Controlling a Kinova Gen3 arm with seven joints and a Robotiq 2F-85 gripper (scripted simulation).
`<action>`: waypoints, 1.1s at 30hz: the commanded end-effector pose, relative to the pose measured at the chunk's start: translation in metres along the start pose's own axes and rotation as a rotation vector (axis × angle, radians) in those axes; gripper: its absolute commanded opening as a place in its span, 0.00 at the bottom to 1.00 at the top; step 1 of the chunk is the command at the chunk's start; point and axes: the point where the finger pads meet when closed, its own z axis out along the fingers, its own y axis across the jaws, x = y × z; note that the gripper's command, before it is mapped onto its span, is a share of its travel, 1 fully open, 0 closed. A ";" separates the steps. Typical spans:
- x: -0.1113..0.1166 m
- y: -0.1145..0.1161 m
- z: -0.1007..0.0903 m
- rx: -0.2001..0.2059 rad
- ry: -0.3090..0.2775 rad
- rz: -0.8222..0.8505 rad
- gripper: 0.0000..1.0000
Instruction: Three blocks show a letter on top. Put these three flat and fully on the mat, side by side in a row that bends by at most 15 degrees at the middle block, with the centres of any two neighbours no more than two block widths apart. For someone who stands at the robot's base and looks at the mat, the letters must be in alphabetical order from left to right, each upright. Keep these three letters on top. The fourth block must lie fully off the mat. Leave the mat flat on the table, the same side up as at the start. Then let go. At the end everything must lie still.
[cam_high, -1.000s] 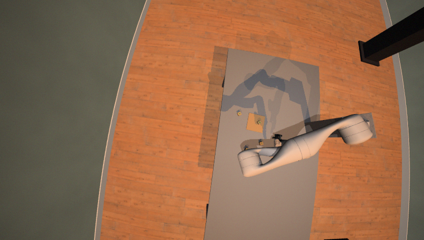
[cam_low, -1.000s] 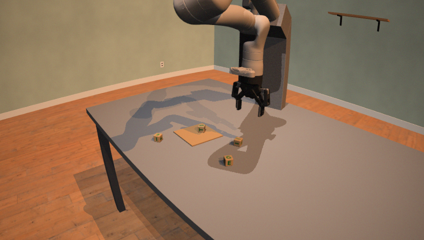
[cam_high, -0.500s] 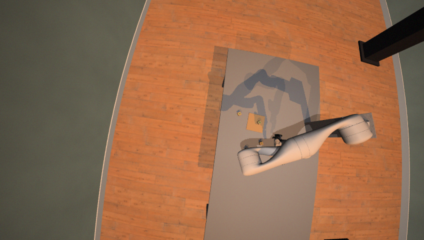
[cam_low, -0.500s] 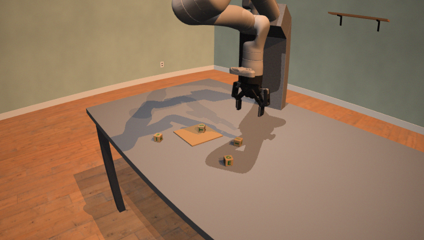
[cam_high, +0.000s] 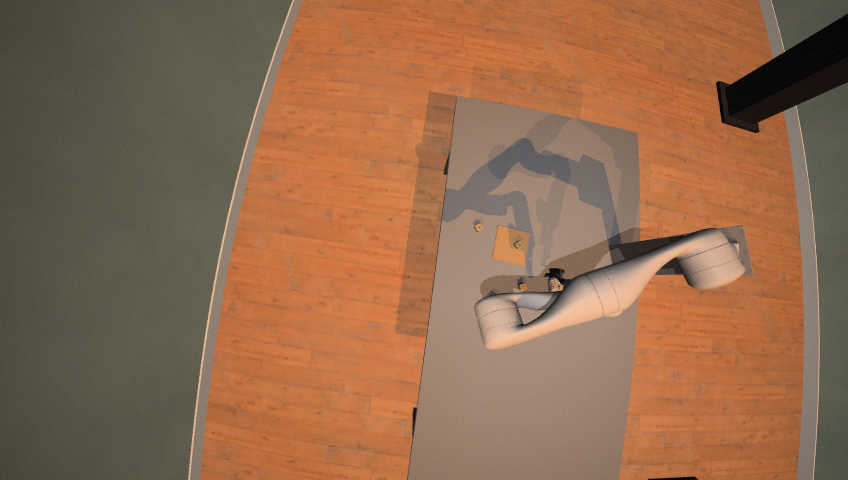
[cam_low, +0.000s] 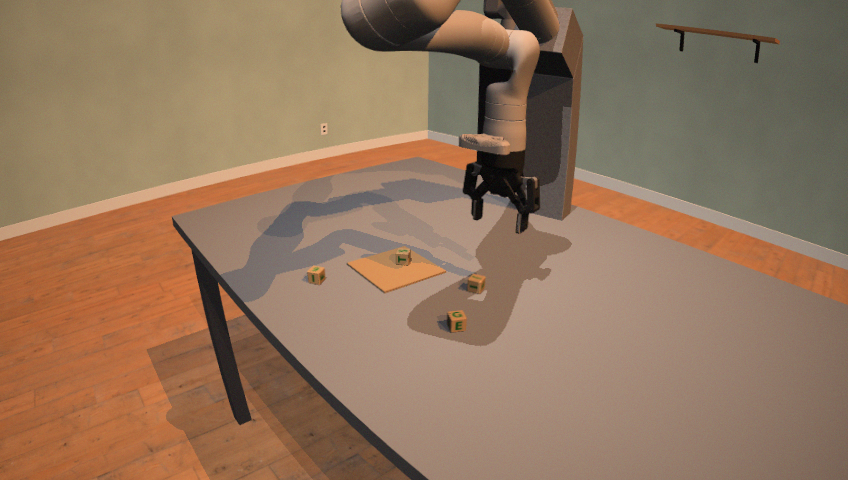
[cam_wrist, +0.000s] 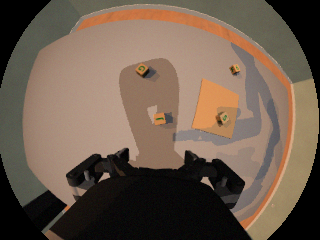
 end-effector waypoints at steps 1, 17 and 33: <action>0.000 0.001 -0.001 -0.001 -0.001 0.000 1.00; 0.000 0.001 -0.001 -0.001 -0.001 0.000 1.00; 0.003 0.056 0.011 0.002 -0.027 0.011 1.00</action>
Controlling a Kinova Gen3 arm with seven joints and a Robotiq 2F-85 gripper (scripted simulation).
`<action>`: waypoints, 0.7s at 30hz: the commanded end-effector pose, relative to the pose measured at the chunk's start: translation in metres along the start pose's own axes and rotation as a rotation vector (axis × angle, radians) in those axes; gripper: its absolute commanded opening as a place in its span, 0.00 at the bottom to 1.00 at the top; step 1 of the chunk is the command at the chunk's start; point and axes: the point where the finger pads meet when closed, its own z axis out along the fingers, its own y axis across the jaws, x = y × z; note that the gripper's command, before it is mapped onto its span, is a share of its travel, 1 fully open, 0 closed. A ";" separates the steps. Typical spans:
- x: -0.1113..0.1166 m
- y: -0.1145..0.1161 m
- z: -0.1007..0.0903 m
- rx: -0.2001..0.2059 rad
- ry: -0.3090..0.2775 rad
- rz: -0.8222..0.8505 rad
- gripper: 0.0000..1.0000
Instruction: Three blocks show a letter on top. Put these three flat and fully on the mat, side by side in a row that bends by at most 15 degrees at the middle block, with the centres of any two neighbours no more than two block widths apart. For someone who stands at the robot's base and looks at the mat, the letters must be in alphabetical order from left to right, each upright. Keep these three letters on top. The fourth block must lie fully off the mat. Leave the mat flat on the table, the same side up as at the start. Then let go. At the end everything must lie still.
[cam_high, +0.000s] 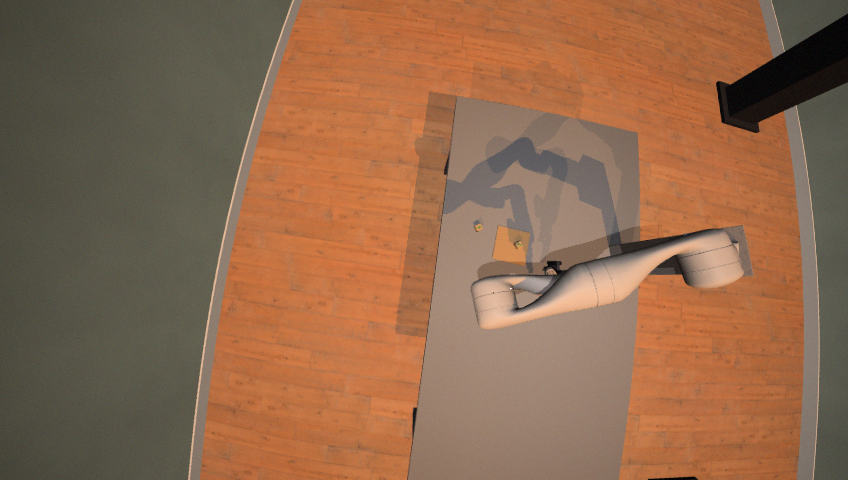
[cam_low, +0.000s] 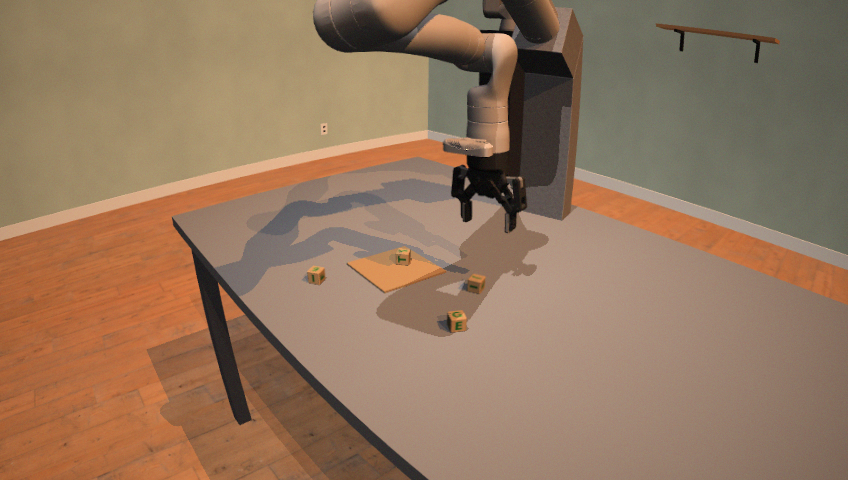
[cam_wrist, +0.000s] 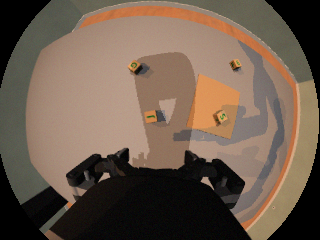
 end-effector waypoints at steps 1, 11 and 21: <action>0.004 0.040 0.001 -0.042 0.002 0.023 1.00; 0.007 0.107 -0.008 -0.035 0.009 0.020 1.00; 0.008 0.146 -0.021 -0.034 0.028 0.008 1.00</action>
